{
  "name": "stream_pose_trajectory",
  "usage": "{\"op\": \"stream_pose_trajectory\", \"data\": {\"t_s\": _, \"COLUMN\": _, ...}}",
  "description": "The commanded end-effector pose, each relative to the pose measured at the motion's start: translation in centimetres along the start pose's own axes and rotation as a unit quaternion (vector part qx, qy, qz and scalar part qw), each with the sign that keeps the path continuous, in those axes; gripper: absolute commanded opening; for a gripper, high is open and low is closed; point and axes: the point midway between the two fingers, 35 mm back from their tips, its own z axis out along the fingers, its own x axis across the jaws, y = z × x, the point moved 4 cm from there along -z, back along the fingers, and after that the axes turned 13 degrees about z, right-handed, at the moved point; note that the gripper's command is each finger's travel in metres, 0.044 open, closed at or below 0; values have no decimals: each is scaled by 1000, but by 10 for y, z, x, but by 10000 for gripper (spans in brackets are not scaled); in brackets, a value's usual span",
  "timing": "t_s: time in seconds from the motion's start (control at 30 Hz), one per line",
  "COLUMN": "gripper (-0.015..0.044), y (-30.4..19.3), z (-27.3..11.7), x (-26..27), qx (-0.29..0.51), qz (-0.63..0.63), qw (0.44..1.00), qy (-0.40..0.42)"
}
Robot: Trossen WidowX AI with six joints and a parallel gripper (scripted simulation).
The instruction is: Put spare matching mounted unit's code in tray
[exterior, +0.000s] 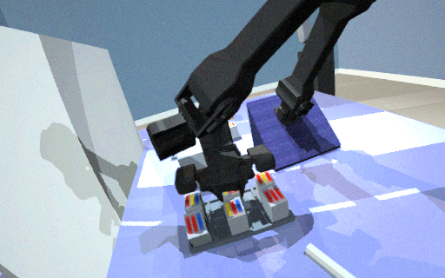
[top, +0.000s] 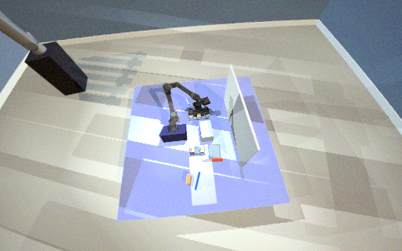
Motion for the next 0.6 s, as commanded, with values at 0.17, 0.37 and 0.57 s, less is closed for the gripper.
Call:
{"op": "stream_pose_trajectory", "data": {"t_s": 0.17, "gripper": 0, "y": 0, "z": -40, "x": -4, "qx": 3, "qz": 0, "qw": 1000, "qy": -4}}
{"op": "stream_pose_trajectory", "data": {"t_s": 0.37, "gripper": 0, "y": 0, "z": -74, "x": -1, "qx": 3, "qz": 1, "qw": 1000, "qy": -3}}
{"op": "stream_pose_trajectory", "data": {"t_s": 0.57, "gripper": 0, "y": -2, "z": -78, "x": -2, "qx": 5, "qz": 4, "qw": 1000, "qy": -5}}
